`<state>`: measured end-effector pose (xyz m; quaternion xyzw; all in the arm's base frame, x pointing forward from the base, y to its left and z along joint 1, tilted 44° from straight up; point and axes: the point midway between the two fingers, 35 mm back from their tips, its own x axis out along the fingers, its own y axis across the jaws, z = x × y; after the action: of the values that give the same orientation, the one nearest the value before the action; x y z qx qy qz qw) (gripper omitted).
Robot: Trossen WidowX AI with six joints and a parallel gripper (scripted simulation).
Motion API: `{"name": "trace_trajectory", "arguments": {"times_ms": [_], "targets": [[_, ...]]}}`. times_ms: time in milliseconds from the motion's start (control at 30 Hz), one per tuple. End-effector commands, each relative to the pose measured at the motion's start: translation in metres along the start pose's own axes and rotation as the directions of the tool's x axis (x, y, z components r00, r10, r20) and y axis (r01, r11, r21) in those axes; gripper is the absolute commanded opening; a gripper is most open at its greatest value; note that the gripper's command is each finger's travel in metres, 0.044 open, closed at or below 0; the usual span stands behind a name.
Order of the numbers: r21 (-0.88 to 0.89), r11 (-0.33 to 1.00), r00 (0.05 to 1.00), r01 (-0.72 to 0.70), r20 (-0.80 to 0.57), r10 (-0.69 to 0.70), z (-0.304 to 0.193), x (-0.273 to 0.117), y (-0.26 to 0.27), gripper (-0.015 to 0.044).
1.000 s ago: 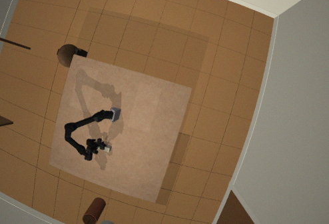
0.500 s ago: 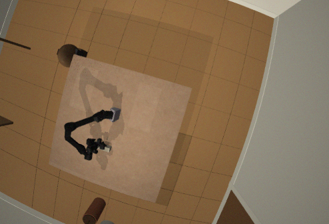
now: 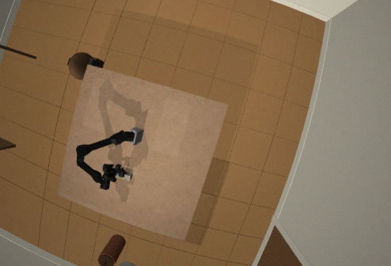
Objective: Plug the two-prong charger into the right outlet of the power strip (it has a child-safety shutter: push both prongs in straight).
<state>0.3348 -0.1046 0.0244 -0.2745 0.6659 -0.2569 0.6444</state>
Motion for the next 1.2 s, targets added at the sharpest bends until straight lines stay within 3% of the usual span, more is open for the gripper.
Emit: {"name": "trace_trajectory", "arguments": {"times_ms": [0,1167], "targets": [[-0.005,1.0,1.0,-0.001,0.001,0.001,-0.002,0.001,0.001,0.044],[-0.002,1.0,1.0,-0.001,0.006,0.001,-0.027,0.002,0.0,0.044]]}}
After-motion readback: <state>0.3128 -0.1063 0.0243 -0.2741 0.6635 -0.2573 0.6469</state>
